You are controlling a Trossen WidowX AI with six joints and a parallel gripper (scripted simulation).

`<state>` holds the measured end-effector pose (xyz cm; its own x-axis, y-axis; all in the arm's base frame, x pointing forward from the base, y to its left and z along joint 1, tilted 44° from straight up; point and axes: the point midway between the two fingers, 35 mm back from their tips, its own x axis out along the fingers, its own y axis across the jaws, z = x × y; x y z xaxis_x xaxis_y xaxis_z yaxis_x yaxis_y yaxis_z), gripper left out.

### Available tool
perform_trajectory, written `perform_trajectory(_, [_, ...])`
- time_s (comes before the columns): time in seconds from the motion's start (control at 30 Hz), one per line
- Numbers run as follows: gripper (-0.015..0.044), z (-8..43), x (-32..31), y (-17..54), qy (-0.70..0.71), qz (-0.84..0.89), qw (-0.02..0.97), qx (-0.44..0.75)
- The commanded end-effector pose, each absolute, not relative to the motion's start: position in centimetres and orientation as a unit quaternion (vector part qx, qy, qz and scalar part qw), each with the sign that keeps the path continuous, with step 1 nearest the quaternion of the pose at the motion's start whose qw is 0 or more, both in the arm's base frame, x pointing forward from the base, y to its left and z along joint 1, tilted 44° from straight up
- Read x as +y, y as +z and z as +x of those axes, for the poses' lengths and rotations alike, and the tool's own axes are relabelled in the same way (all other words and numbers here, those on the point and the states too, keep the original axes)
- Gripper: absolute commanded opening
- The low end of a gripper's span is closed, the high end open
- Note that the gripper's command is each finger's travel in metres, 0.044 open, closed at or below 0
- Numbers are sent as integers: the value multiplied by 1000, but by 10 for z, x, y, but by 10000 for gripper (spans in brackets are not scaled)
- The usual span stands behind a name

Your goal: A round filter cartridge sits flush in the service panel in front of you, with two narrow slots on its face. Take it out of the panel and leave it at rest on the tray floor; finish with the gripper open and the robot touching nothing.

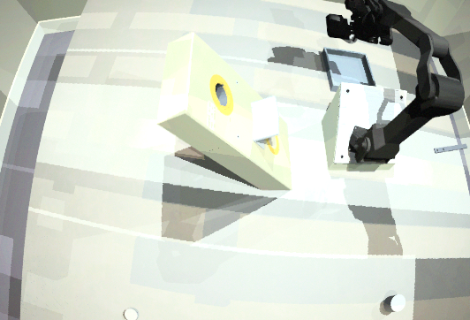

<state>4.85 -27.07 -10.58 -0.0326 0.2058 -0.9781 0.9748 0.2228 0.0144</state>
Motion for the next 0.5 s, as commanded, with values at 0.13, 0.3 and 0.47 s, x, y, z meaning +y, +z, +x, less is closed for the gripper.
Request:
perform_trajectory(0.13, [0, 3, -245, -131, -453, 498, 436, 597])
perform_trajectory(0.3, [0, -5, -239, -135, -464, 499, 425, 596])
perform_trajectory(0.47, [0, -7, -231, -147, -464, 499, 425, 596])
